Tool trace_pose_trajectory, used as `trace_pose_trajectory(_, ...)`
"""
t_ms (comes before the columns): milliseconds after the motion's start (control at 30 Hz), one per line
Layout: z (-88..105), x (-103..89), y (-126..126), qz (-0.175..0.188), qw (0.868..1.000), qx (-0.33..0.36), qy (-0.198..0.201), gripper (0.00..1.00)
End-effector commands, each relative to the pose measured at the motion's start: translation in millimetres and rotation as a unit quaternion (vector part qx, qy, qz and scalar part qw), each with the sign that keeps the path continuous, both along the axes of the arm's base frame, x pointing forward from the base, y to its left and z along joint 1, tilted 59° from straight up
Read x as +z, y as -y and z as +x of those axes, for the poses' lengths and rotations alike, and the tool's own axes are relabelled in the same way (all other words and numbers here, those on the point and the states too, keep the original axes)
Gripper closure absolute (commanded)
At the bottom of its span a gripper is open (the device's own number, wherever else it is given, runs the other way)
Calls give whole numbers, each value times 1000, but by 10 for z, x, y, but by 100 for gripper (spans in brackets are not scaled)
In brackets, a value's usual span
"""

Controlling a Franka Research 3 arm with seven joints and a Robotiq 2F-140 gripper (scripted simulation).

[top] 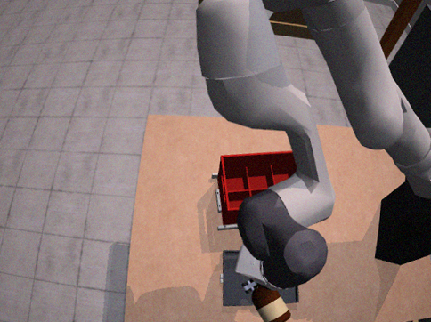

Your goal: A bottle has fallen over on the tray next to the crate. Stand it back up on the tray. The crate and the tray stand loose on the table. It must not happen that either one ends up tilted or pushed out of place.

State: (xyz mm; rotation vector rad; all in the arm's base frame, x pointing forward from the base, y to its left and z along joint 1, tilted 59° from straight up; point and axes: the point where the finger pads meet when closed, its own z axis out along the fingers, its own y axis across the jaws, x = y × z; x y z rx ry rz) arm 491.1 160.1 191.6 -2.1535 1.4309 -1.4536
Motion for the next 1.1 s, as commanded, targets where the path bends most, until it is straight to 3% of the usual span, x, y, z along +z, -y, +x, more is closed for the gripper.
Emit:
trace_pose_trajectory(0,-7,-4,-20,2,1000,2,1,100)
trace_pose_trajectory(467,-4,-3,-22,-2,1000,-2,4,100)
trace_pose_trajectory(1067,2,-8,-40,-33,999,-32,30,100)
